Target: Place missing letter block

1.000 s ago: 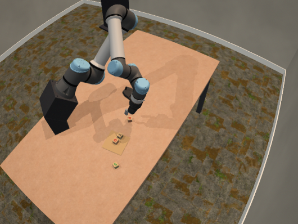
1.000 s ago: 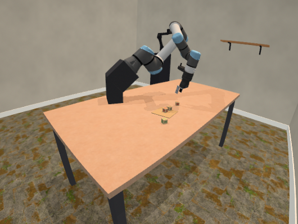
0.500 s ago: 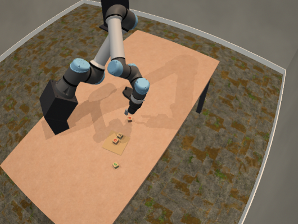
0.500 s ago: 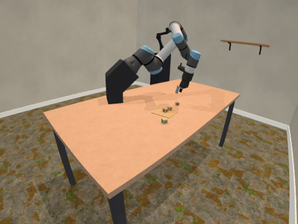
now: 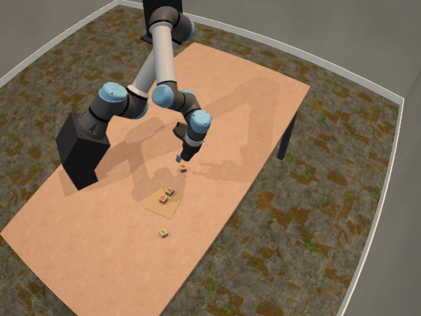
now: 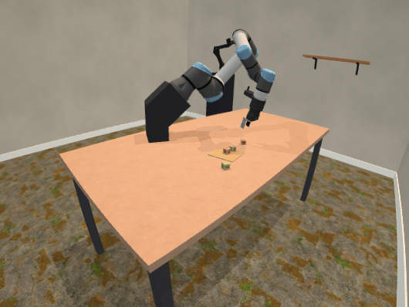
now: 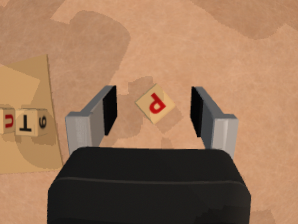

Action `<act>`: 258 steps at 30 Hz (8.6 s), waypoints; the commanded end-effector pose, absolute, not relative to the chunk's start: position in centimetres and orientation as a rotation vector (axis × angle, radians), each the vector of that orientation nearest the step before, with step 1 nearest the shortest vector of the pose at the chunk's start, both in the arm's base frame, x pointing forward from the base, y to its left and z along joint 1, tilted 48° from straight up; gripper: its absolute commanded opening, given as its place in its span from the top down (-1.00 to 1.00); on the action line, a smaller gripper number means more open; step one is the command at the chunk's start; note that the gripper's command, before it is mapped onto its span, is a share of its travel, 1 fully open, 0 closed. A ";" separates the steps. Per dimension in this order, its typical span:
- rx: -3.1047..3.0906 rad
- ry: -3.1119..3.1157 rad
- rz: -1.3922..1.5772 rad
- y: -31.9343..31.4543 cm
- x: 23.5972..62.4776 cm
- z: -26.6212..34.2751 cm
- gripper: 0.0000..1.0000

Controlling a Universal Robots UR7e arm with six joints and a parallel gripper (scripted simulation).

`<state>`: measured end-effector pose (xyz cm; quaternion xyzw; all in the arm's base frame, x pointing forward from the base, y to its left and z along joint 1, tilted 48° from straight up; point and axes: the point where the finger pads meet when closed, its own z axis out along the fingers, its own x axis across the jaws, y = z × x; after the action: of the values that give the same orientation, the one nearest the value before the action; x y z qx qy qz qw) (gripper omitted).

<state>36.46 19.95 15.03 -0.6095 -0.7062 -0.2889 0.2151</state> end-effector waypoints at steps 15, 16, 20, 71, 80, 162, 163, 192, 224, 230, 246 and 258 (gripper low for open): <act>-1.694 -1.961 -0.798 12.4 40.0 9.4 -1.00; -1.693 -1.960 -0.799 11.4 40.2 8.7 -1.00; -1.692 -1.960 -0.800 9.9 40.6 7.5 -1.00; -1.691 -1.959 -0.802 9.1 40.8 6.9 -1.00; -1.689 -1.958 -0.803 5.7 41.3 3.7 -1.00; -1.691 -1.959 -0.802 -4.9 52.9 -2.0 -1.00; -1.691 -1.959 -0.802 -4.9 52.9 -2.0 -1.00; -1.691 -1.959 -0.802 -4.9 52.9 -2.0 -1.00; -1.846 -1.803 -0.798 -1.3 50.7 3.9 -1.00; -1.959 -1.663 -0.797 2.0 48.4 8.1 -1.00; -2.188 -1.247 -0.802 11.2 40.9 15.4 -1.00; -2.260 -1.014 -0.803 15.9 36.7 17.0 -1.00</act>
<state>37.43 15.13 16.78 -0.8310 -0.3911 -0.2965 0.2620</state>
